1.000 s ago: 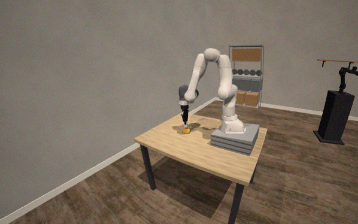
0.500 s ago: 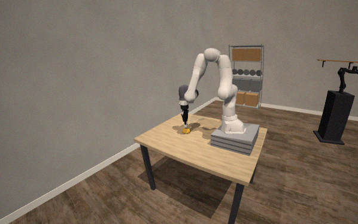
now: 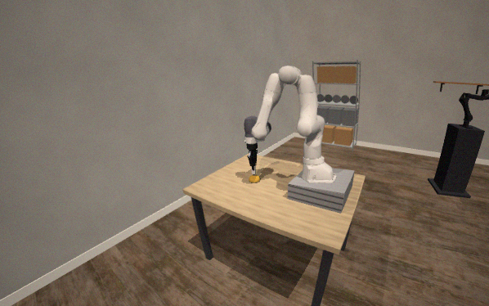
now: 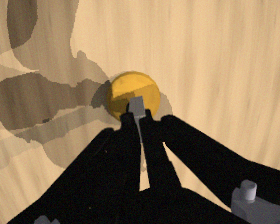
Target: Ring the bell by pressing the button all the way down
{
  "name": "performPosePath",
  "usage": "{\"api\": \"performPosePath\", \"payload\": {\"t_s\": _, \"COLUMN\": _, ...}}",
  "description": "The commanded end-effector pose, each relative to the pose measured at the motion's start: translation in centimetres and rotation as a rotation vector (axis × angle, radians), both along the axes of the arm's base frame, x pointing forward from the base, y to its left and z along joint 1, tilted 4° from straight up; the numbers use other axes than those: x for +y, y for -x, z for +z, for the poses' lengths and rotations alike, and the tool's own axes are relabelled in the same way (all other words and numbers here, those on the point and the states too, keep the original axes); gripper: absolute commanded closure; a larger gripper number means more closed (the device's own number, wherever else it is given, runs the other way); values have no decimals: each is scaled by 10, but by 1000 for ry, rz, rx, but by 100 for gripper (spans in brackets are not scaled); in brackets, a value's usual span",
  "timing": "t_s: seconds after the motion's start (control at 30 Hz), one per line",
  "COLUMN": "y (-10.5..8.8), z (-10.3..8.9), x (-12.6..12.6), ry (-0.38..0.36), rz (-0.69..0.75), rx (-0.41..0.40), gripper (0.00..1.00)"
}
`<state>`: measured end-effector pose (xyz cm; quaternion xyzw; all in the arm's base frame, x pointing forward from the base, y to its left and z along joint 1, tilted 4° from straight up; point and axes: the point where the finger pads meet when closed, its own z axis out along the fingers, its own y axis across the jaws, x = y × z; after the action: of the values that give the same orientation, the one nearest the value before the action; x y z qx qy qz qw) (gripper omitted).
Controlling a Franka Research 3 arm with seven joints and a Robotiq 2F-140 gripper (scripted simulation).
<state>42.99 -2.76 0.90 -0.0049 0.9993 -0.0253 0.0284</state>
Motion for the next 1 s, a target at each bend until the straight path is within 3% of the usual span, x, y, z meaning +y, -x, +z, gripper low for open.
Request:
{"api": "performPosePath", "payload": {"t_s": 0.0, "y": -2, "z": -1, "x": -1, "ry": -1, "rz": -4, "rx": -4, "gripper": 100}}
{"api": "performPosePath", "payload": {"t_s": 0.67, "y": -1, "z": 6, "x": -1, "ry": -1, "rz": -4, "rx": -4, "gripper": 100}}
{"api": "performPosePath", "payload": {"t_s": 0.97, "y": 0, "z": 26, "x": 0, "ry": -1, "rz": -4, "rx": -4, "gripper": 100}}
